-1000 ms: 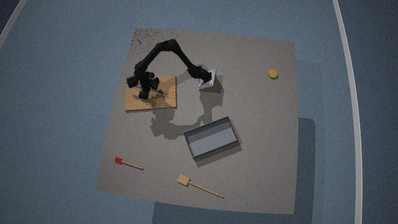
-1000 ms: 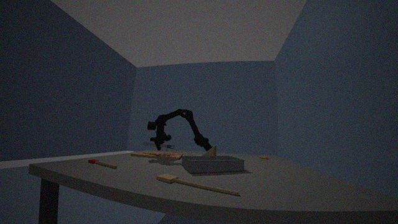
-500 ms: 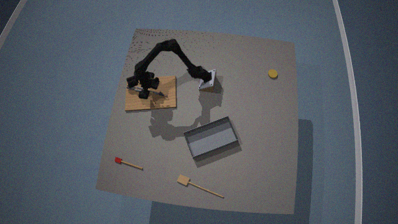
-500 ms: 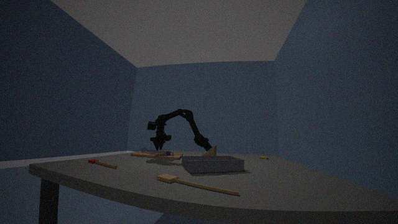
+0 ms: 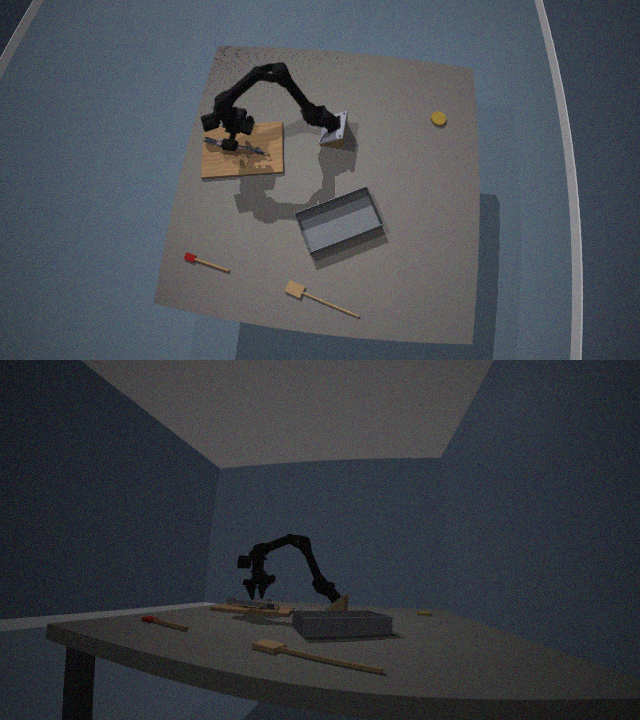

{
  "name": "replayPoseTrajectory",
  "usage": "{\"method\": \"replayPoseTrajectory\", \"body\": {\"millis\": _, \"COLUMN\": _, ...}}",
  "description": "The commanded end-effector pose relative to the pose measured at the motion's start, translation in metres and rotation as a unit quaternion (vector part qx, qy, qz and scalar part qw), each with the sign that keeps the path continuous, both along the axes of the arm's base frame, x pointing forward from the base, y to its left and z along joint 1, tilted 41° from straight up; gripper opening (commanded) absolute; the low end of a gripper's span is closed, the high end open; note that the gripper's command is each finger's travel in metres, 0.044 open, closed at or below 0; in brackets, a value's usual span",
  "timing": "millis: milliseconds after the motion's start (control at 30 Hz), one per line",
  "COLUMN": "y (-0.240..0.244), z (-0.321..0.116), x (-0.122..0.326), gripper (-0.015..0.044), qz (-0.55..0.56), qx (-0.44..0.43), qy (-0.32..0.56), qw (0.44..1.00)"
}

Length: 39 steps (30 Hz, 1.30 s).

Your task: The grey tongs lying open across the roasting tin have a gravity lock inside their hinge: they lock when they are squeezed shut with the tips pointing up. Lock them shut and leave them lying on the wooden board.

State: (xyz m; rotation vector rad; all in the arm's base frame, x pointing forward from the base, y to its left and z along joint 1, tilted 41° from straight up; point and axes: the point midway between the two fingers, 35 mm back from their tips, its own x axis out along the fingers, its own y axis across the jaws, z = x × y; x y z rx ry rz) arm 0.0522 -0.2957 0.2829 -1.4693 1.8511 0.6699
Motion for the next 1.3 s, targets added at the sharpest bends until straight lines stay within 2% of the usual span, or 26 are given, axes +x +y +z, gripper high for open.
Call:
{"method": "replayPoseTrajectory", "body": {"millis": 0, "y": 0.015, "z": 0.035, "x": -0.035, "gripper": 0.0440, "qz": -0.003, "qx": -0.014, "qy": -0.007, "qw": 1.000}}
{"method": "replayPoseTrajectory", "body": {"millis": 300, "y": 0.078, "z": 0.092, "x": -0.097, "gripper": 0.0440, "qz": 0.004, "qx": -0.026, "qy": 0.009, "qw": 1.000}}
{"method": "replayPoseTrajectory", "body": {"millis": 667, "y": 0.103, "z": 0.116, "x": -0.091, "gripper": 0.0440, "qz": 0.006, "qx": -0.031, "qy": 0.011, "qw": 0.999}}
{"method": "replayPoseTrajectory", "body": {"millis": 1267, "y": 0.103, "z": 0.116, "x": -0.091, "gripper": 0.0440, "qz": 0.006, "qx": -0.031, "qy": 0.011, "qw": 0.999}}
